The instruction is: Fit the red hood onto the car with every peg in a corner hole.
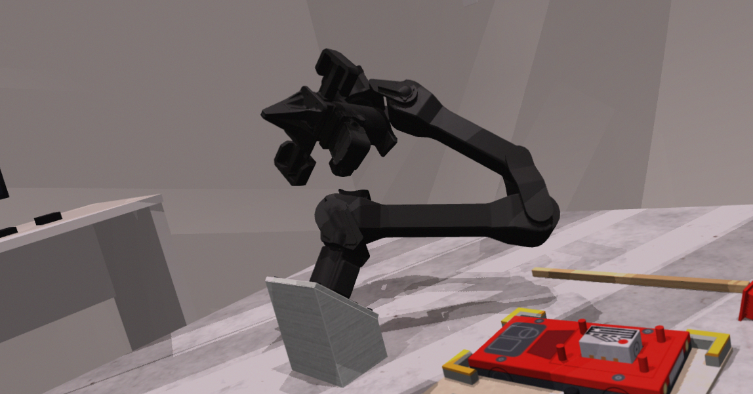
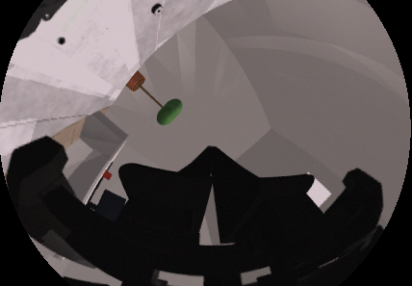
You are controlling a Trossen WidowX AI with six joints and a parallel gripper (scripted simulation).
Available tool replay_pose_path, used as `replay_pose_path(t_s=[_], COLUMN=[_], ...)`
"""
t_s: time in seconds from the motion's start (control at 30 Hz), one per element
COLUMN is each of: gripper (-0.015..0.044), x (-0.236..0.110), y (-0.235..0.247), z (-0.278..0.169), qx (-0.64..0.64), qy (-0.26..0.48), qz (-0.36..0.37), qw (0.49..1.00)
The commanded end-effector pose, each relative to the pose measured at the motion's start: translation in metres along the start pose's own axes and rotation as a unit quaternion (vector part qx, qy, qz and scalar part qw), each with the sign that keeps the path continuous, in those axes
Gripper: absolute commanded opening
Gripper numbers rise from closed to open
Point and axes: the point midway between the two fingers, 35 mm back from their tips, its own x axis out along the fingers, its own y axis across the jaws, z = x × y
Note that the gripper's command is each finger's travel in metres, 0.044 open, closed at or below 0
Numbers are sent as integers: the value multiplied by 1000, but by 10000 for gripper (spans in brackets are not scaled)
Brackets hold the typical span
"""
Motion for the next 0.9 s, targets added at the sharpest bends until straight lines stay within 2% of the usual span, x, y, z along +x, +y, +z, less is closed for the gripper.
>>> replay_pose_path(t_s=[0.0,0.03,0.27,0.6,0.87], gripper=[0,0,184,440,440], x=[0,0,15,53,87], y=[0,0,-5,-18,-33], z=[0,0,1,15,44], qx=[0,0,152,381,518], qy=[0,0,-74,-178,-206], qz=[0,0,11,101,212], qw=[1000,1000,986,902,802])
